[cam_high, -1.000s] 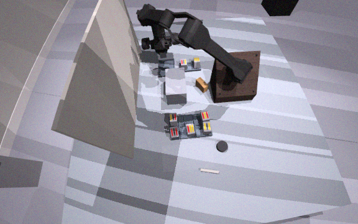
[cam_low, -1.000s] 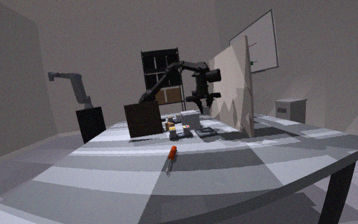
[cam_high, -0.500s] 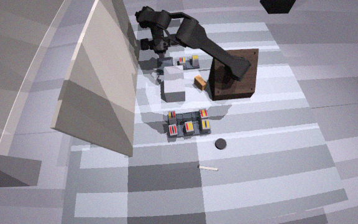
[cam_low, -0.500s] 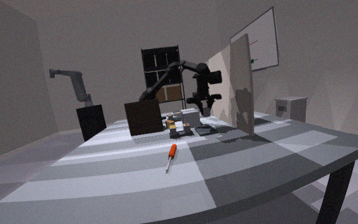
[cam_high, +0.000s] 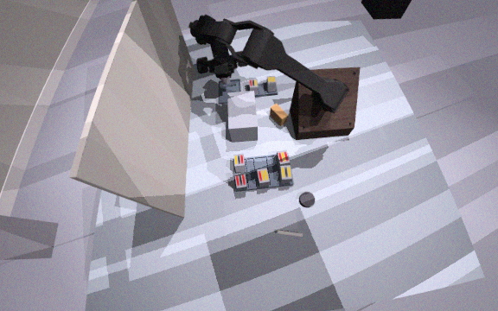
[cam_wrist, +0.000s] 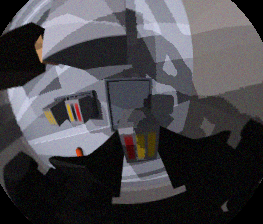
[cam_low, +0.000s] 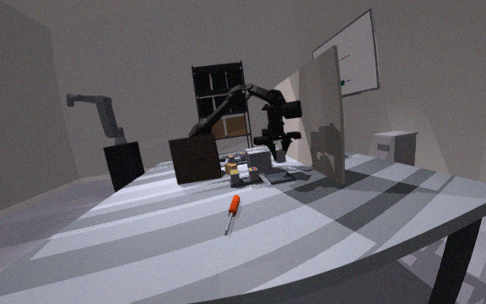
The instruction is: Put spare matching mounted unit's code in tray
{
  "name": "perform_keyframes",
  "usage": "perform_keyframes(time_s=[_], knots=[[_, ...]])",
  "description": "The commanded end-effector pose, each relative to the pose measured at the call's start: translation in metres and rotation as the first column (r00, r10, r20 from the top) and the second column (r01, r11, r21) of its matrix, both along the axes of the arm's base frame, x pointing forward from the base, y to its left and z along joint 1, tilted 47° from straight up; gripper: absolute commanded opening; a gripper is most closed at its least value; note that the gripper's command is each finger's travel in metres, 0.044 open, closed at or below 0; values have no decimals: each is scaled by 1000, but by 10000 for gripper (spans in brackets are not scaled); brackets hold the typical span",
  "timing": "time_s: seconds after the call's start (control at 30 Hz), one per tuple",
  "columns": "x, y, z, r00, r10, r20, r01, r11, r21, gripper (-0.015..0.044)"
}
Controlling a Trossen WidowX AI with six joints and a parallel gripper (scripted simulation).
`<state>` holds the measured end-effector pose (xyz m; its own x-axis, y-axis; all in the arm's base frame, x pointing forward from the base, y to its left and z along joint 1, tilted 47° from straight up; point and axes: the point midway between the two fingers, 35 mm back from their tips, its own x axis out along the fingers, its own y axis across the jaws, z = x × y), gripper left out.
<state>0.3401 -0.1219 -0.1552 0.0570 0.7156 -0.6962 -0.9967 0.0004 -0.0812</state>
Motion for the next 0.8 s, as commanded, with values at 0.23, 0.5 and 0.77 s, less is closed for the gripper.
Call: perform_keyframes(time_s=[0.23,0.5,0.77], knots=[[-1,10,-10,1000,-6,-6,6,1000,6,0],[-1,17,-16,1000,-6,-5,6,1000,8,0],[-2,24,-21,1000,-6,-5,6,1000,9,0]])
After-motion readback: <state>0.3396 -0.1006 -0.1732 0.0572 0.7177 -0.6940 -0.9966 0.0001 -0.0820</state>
